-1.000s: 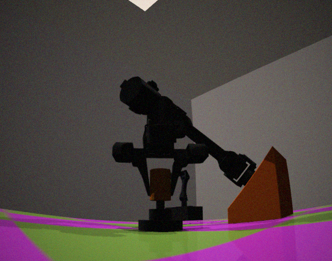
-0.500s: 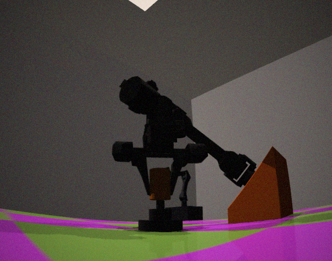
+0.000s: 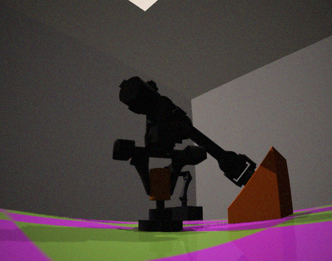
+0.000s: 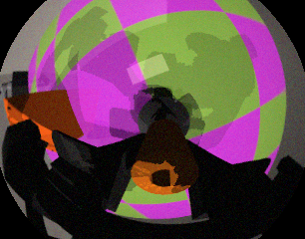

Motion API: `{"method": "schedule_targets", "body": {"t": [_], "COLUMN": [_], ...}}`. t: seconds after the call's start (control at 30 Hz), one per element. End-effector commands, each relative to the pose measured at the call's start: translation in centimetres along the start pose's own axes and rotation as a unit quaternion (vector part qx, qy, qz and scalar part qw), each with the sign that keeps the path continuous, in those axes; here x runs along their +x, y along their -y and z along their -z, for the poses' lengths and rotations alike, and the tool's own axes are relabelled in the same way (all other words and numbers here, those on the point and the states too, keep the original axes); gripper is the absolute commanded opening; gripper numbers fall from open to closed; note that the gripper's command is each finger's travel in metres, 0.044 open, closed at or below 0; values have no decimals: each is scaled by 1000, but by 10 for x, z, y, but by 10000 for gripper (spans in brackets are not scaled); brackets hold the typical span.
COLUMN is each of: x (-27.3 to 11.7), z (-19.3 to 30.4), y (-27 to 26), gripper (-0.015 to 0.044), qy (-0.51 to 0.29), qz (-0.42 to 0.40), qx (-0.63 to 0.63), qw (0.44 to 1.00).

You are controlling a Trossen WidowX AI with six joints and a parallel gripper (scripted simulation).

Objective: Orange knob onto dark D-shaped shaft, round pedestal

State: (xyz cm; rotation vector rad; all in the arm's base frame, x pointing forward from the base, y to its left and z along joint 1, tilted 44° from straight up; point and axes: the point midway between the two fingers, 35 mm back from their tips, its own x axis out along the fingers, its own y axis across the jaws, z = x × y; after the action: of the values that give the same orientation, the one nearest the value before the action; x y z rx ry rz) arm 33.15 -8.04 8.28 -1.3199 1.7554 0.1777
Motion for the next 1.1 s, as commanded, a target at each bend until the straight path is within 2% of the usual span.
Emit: {"method": "schedule_targets", "body": {"t": [0.0, 0.43, 0.67, 1.07], "x": [0, -3, -2, 1], "z": [-1, -1, -2, -1], "y": [0, 2, 1, 1], "gripper": [0, 0, 0, 0], "qy": [1, 1, 1, 1], "qz": [3, 3, 3, 3], "qx": [-3, -3, -102, -107], "qw": [1000, 1000, 995, 994]}}
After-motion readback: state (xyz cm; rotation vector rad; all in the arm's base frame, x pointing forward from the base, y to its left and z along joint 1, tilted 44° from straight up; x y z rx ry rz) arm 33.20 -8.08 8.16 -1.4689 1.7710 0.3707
